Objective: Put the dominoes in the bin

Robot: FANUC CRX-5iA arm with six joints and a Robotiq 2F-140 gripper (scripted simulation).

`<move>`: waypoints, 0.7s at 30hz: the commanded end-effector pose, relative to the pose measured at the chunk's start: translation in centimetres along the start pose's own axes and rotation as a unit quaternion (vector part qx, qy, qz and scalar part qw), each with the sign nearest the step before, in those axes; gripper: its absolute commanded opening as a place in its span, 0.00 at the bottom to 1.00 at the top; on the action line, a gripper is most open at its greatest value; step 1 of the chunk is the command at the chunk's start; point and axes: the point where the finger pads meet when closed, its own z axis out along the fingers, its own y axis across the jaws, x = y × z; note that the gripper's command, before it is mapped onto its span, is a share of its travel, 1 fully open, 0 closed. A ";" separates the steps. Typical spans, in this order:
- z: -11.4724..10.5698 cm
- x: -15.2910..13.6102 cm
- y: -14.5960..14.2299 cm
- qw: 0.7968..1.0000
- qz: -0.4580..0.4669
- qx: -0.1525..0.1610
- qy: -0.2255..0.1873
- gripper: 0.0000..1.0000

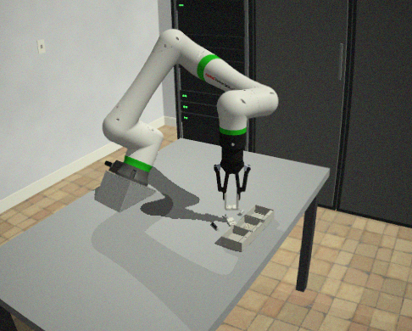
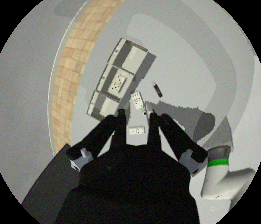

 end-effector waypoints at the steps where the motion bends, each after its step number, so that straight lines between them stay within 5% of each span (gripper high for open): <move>1: 0.0 0.0 0.0 0.997 -0.078 0.005 0.001 0.25; 7: 0.0 0.0 0.0 0.987 -0.163 0.010 0.002 0.25; 21: 0.0 0.0 0.0 0.987 -0.163 0.010 0.002 0.25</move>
